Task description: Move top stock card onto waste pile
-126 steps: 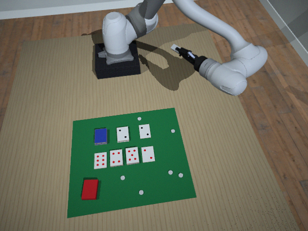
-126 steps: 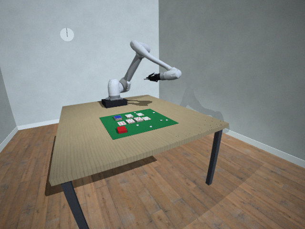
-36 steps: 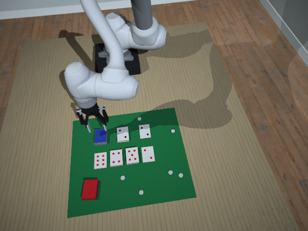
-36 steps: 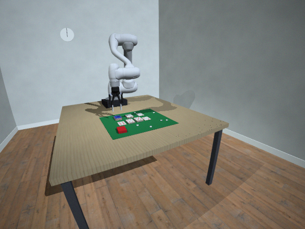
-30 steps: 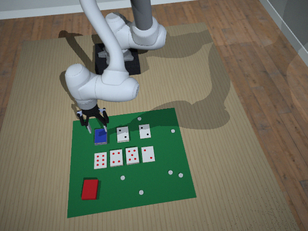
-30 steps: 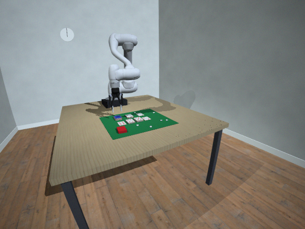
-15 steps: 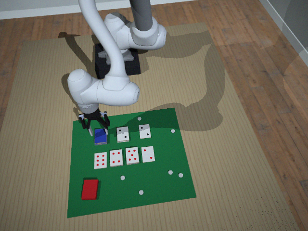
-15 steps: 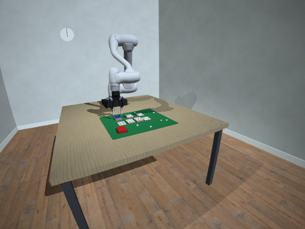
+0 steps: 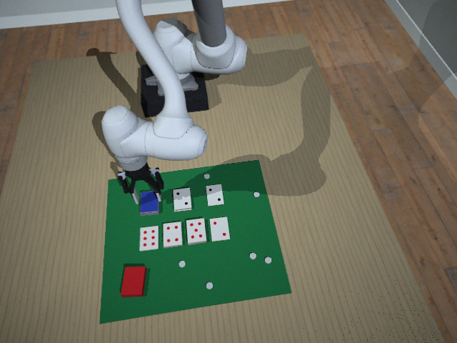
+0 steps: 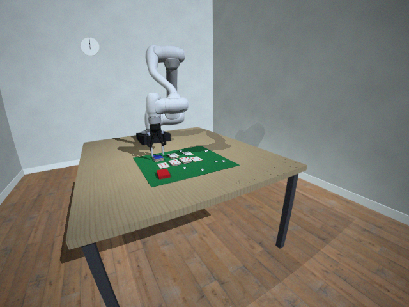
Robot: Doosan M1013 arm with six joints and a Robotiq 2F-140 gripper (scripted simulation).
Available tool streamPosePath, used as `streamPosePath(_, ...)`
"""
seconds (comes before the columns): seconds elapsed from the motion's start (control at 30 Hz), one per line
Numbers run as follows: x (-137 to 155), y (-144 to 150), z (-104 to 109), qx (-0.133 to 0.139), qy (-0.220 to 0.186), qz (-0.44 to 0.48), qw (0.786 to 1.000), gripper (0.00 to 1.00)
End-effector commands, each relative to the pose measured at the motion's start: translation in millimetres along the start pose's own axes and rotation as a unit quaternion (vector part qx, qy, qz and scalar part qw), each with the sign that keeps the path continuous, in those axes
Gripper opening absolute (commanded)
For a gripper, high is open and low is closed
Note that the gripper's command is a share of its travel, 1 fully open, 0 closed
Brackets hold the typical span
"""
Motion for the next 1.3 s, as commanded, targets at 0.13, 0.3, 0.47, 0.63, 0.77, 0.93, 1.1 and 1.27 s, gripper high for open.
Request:
streamPosePath(0.13, 0.0, 0.0, 0.0, 0.000, 0.000, 0.000, 1.000, 0.50)
streamPosePath(0.3, 0.0, 0.0, 0.0, 0.000, 0.000, 0.000, 1.000, 0.50)
streamPosePath(0.47, 0.0, 0.0, 0.0, 0.000, 0.000, 0.000, 1.000, 0.42)
streamPosePath(0.63, 0.0, 0.0, 0.0, 0.000, 0.000, 0.000, 1.000, 0.42)
streamPosePath(0.77, 0.0, 0.0, 0.0, 0.000, 0.000, 0.000, 1.000, 0.42)
streamPosePath(0.93, 0.0, 0.0, 0.0, 0.000, 0.000, 0.000, 1.000, 0.42)
streamPosePath(1.1, 0.0, 0.0, 0.0, 0.000, 0.000, 0.000, 1.000, 0.50)
streamPosePath(1.27, 0.0, 0.0, 0.0, 0.000, 0.000, 0.000, 1.000, 0.50)
Point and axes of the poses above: the point where the finger pads meet when closed, its own z axis back along the fingers, its own y axis across the jaws, x = y × z, the point moved 2 cm from there along z, back along the fingers, and after that the axes turned 14 degrees about z, right-handed, at the moved point
